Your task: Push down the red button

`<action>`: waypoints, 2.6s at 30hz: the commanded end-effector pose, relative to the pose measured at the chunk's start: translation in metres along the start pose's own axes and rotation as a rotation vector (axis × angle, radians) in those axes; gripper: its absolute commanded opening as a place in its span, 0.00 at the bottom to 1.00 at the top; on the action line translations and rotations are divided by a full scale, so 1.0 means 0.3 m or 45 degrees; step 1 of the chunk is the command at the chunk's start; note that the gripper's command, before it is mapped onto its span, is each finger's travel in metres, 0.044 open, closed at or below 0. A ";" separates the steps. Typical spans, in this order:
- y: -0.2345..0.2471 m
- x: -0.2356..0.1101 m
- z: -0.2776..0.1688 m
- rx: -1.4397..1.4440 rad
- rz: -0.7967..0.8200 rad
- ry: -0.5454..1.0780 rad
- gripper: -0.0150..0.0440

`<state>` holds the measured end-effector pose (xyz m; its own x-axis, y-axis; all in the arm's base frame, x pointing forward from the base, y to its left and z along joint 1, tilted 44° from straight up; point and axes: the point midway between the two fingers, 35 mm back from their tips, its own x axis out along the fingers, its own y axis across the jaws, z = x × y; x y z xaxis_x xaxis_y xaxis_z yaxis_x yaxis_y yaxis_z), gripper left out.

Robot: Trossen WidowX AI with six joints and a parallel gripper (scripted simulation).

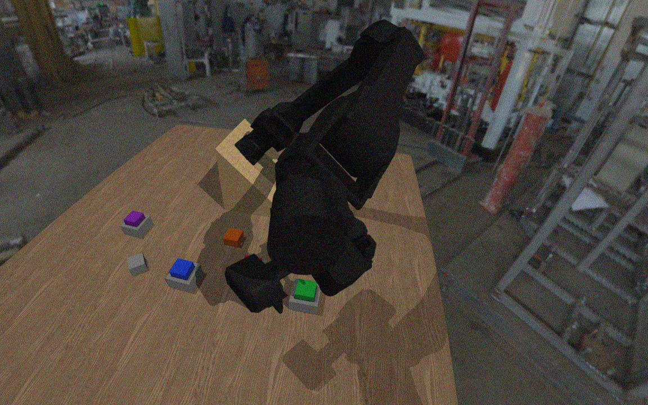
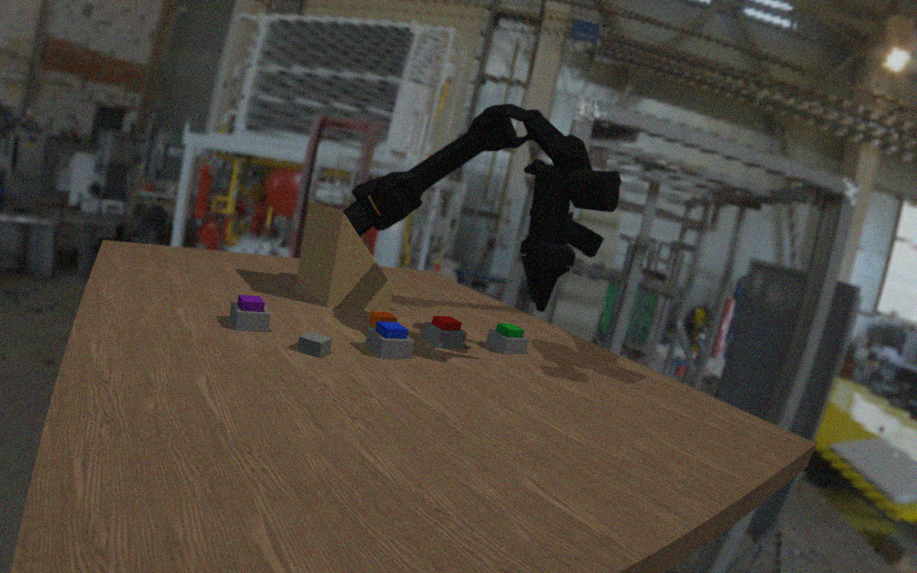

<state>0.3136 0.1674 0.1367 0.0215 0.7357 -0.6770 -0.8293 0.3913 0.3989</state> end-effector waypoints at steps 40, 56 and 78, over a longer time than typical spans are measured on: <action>-0.023 0.038 -0.436 1.160 -0.014 0.133 0.29; -0.024 0.085 -0.440 1.160 -0.014 0.133 0.29; -0.018 0.152 -0.446 1.160 -0.012 0.132 0.29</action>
<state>0.2482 0.1234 0.0245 -0.0474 0.6929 -0.7195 -0.0794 0.7154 0.6942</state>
